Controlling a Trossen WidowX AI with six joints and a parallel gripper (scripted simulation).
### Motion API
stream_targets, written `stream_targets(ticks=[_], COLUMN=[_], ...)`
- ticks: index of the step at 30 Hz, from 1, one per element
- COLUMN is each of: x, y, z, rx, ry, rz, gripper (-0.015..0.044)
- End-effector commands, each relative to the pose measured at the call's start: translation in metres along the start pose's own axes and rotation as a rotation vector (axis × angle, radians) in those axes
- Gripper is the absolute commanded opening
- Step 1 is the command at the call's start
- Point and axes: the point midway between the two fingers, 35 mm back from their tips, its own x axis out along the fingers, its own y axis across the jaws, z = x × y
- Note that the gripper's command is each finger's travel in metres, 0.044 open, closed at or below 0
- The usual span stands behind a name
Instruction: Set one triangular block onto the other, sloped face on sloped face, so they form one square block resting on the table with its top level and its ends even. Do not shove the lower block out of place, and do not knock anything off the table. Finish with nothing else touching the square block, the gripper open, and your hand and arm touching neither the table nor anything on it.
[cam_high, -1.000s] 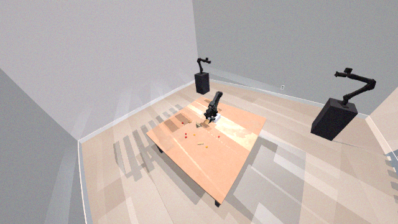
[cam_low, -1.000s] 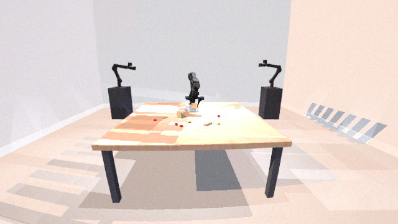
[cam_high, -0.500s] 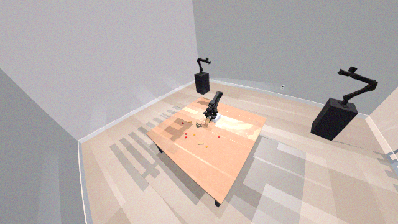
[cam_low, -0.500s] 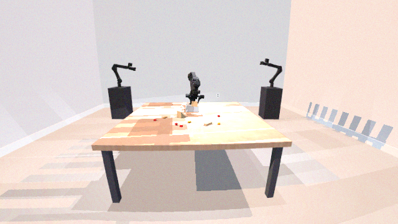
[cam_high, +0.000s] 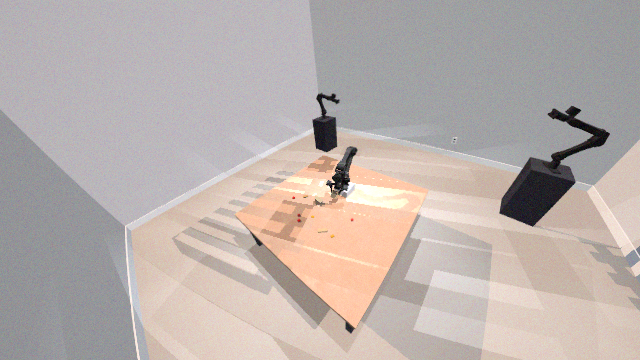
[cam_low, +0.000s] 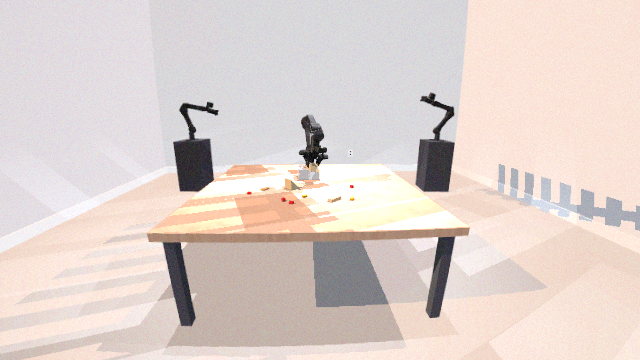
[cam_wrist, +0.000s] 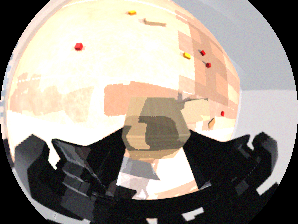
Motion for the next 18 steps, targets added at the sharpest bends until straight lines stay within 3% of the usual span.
stream_targets(ticks=[1,18], x=[-0.0010,-0.0007], y=[-0.0009,0.0001], z=[0.0013,0.0025], rx=[-0.133,-0.710], ry=[0.010,0.067], rz=[-0.011,-0.018], gripper=[0.0000,0.0000])
